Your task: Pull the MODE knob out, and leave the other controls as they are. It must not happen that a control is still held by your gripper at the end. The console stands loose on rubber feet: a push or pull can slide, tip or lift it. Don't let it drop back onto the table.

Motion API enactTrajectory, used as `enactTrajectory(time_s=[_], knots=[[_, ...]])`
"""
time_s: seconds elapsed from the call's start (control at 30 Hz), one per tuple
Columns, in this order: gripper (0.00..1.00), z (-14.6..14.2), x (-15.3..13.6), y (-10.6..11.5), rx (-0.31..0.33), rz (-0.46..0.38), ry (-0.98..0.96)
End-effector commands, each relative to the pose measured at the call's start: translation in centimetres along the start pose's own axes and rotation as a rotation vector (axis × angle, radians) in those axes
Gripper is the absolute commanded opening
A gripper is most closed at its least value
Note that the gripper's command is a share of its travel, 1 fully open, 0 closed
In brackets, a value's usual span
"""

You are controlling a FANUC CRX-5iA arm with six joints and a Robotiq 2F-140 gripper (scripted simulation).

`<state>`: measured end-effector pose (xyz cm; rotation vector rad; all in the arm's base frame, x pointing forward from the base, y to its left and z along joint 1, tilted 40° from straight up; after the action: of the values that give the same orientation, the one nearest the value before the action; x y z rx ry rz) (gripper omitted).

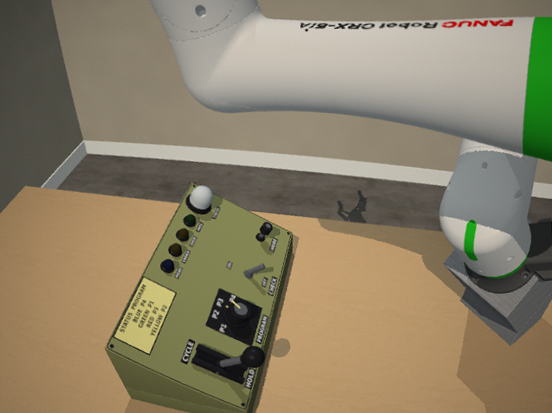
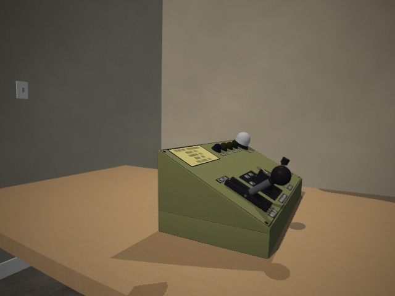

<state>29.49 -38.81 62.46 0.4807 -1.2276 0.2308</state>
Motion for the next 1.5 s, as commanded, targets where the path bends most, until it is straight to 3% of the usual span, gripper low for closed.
enactTrajectory(time_s=[0.0,0.1,0.13,0.2,0.23,0.33,0.37,0.43,0.47,0.57,0.6,0.67,0.7,0.8,0.83,0.9,0.93,1.0,1.03,1.1,1.13,1.2,1.23,1.3,1.33,1.43,1.47], knots=[[1.00,3.0,-6.5,0.3,0.033,-0.137,-0.046],[1.00,3.2,-7.0,0.3,0.033,-0.137,-0.046],[1.00,3.9,-10.7,0.7,0.061,-0.205,-0.072],[1.00,3.9,-10.7,0.7,0.061,-0.205,-0.072],[1.00,4.1,-13.8,1.2,0.096,-0.270,-0.095],[1.00,4.3,-14.4,1.3,0.096,-0.270,-0.095],[1.00,4.1,-18.0,2.2,0.138,-0.330,-0.118],[1.00,4.1,-18.0,2.2,0.138,-0.330,-0.118],[1.00,3.6,-21.0,3.1,0.186,-0.385,-0.138],[1.00,3.6,-21.3,3.2,0.186,-0.385,-0.138],[1.00,2.7,-24.5,4.3,0.240,-0.434,-0.157],[1.00,2.7,-24.5,4.3,0.240,-0.434,-0.157],[1.00,1.6,-27.3,5.6,0.298,-0.477,-0.174],[1.00,1.5,-27.4,5.6,0.298,-0.477,-0.174],[1.00,0.1,-29.9,7.1,0.361,-0.514,-0.189],[1.00,0.1,-29.9,7.1,0.361,-0.514,-0.189],[1.00,-1.5,-32.2,8.6,0.428,-0.545,-0.202],[1.00,-1.5,-32.2,8.6,0.428,-0.545,-0.202],[1.00,-3.3,-34.2,10.2,0.496,-0.569,-0.214],[1.00,-3.3,-34.2,10.2,0.496,-0.569,-0.214],[1.00,-5.2,-35.8,11.9,0.566,-0.587,-0.223],[1.00,-5.2,-35.8,11.9,0.566,-0.587,-0.223],[1.00,-7.1,-37.2,13.5,0.636,-0.598,-0.230],[1.00,-7.1,-37.2,13.5,0.636,-0.598,-0.230],[1.00,-8.9,-38.3,15.2,0.706,-0.604,-0.236],[1.00,-8.9,-38.3,15.2,0.706,-0.604,-0.236],[1.00,-10.8,-39.2,16.9,0.775,-0.605,-0.240]])
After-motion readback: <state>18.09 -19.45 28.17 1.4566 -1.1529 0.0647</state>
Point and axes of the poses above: the point where the finger pads meet when closed, its own y axis back along the fingers, its own z axis across the jaws, x = y × z, the point moved 1 cm from there along y, back along the fingers, and after that the axes turned 3 degrees about -y, right-handed, at the moved point
